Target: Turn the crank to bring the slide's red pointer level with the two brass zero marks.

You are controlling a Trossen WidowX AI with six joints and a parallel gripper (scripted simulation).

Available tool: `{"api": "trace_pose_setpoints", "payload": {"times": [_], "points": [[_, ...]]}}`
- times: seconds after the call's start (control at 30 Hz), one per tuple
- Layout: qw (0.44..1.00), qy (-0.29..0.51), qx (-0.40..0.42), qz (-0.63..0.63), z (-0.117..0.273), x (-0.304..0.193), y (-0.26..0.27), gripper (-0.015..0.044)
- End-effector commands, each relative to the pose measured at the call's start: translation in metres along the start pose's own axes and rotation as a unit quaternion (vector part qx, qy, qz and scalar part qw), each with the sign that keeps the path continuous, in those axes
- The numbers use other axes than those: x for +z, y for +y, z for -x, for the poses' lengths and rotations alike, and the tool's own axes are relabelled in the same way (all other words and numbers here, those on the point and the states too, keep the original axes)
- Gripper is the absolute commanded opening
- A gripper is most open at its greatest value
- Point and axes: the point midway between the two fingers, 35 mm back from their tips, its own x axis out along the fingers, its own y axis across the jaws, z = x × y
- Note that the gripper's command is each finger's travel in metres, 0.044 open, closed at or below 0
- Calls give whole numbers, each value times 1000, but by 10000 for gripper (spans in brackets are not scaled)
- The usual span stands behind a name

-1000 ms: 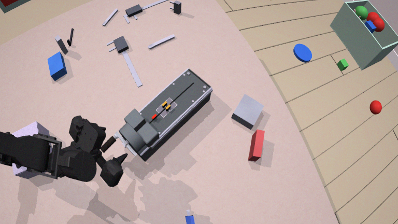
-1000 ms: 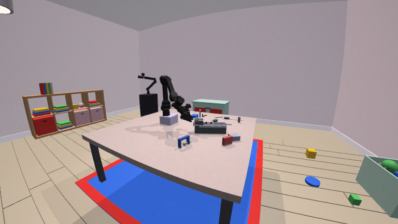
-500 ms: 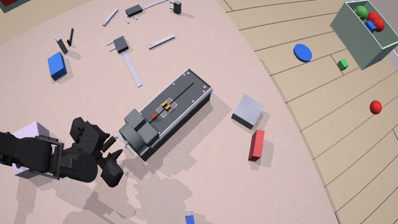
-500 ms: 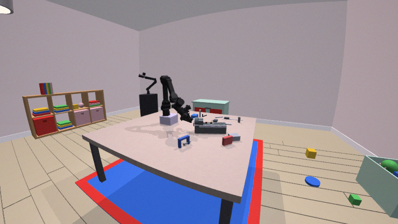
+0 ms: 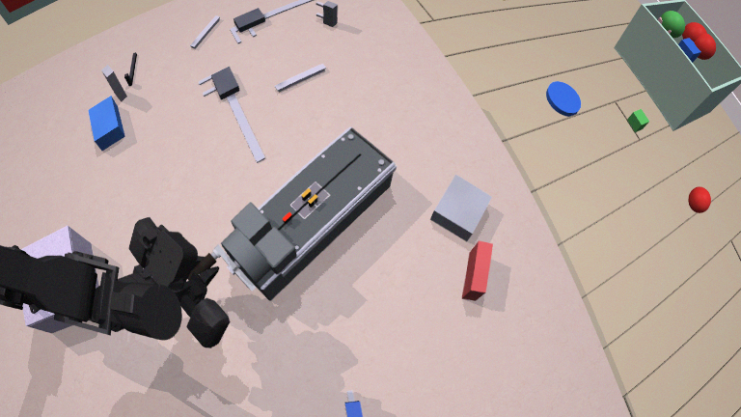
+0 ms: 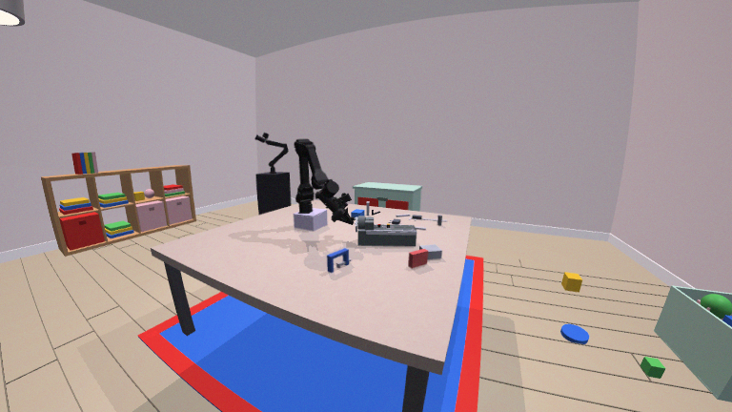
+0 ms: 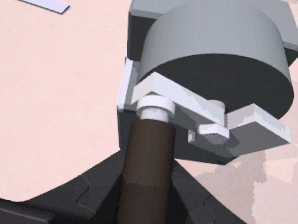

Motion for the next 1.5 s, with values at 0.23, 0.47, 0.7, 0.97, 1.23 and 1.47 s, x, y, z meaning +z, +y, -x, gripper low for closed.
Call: {"api": "trace_pose_setpoints", "payload": {"times": [0.23,0.47,0.7,0.97,1.23,1.47], "points": [[1000,2,0,2,4,4,-3,0],[1000,2,-1,2,10,10,-12,0],[1000,2,-1,2,13,13,-24,0],[1000,2,-2,3,12,12,-36,0],[1000,2,-2,3,7,7,-47,0],[1000,3,-2,3,3,3,-53,0]]}}
